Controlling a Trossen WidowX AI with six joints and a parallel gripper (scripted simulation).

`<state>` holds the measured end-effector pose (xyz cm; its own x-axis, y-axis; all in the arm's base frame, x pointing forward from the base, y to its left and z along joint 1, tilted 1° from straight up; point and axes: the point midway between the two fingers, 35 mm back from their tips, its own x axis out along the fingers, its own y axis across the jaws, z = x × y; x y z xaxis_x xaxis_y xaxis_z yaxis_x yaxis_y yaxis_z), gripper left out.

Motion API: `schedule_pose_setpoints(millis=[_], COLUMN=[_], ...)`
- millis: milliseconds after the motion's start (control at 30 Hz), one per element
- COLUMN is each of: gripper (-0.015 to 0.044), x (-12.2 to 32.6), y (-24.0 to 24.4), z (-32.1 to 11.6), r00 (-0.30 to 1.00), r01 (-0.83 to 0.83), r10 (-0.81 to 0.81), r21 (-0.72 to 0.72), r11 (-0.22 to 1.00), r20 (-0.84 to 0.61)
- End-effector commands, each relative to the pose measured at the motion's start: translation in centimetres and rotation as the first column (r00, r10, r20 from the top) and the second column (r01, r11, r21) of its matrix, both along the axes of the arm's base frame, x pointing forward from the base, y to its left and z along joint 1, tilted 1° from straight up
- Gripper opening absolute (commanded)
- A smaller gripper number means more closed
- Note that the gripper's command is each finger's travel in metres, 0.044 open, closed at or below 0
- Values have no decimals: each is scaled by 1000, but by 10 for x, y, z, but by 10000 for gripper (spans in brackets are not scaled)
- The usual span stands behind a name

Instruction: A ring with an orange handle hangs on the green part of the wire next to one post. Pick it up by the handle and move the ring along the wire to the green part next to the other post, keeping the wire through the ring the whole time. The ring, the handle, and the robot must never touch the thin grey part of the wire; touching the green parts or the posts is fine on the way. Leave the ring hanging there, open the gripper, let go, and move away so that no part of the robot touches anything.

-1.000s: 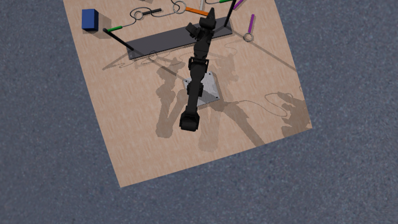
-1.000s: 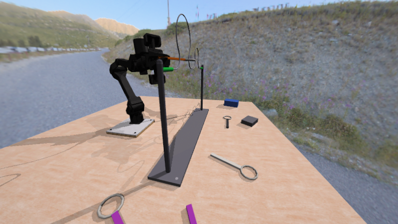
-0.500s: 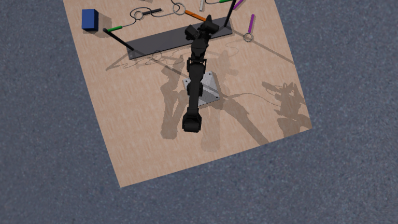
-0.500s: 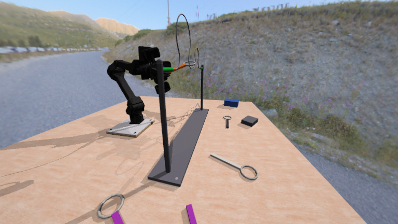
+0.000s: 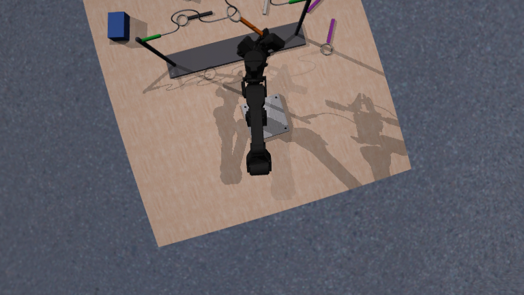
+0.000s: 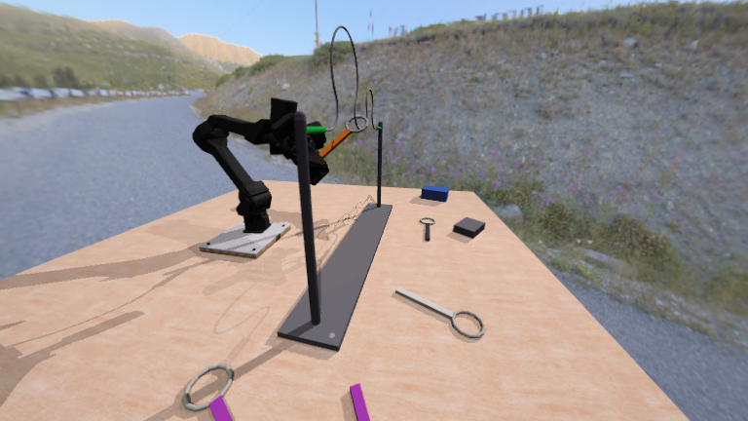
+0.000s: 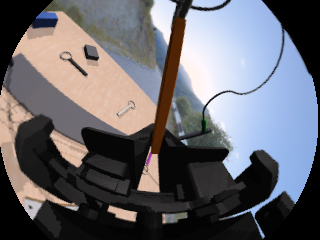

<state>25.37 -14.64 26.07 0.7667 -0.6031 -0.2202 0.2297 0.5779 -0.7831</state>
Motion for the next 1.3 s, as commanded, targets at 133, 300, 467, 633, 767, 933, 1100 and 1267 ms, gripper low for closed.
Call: schedule_pose_setpoints(millis=[133,300,467,633,767,933,1100,1267], gripper=[-150,-150,-150,-150,-150,-150,-150,-150], x=[3,6,10,13,15,18,20,22], y=[23,38,54,70,82,96,107,116], z=[-20,-31,-39,-45,-48,-50,-51,-51], r00=[999,998,996,994,993,991,990,989], r01=[-3,-11,-20,-31,-40,-50,-58,-64], r10=[-6,-10,-17,-24,-31,-39,-45,-49], r21=[197,312,418,510,571,631,673,700], r11=[980,950,908,860,820,774,738,711], r20=[43,65,85,102,114,126,135,140])
